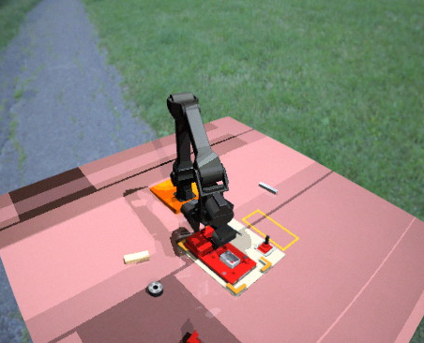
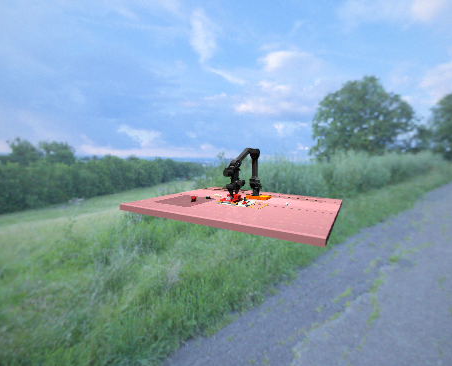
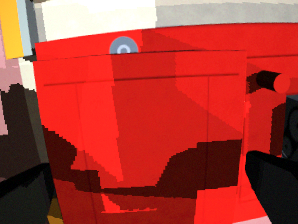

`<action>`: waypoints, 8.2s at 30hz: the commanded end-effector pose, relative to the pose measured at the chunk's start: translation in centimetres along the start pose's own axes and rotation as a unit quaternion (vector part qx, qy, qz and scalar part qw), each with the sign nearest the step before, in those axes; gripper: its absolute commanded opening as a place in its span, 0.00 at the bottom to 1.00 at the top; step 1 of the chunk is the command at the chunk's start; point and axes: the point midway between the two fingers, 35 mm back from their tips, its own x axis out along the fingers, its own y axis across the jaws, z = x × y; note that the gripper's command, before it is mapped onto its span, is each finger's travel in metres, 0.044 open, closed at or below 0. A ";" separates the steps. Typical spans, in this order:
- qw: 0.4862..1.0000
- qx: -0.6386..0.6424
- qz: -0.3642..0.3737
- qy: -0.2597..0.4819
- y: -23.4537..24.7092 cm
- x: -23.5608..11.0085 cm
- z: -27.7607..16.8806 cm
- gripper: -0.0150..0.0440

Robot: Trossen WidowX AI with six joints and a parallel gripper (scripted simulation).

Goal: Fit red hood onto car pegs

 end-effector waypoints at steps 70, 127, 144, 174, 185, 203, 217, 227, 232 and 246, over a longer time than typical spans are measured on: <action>0.993 0.116 0.003 0.000 -1.4 -7.2 0.1 0.25; 0.763 0.646 -0.003 0.001 -9.0 -7.5 1.0 0.25; 0.726 0.688 -0.003 0.000 -9.4 -5.3 1.1 0.25; 0.726 0.688 -0.003 0.000 -9.5 -2.4 1.0 0.25; 0.726 0.688 -0.004 0.000 -9.7 -2.3 0.9 0.25; 0.726 0.688 -0.004 0.000 -9.7 -1.6 0.9 0.25; 0.726 0.688 -0.004 0.000 -9.7 -1.1 0.9 0.25; 0.726 0.688 -0.004 0.000 -9.7 -1.3 0.9 0.25; 0.726 0.688 -0.004 0.000 -9.7 -1.5 0.9 0.25; 0.726 0.688 -0.004 0.000 -9.7 -1.9 1.0 0.25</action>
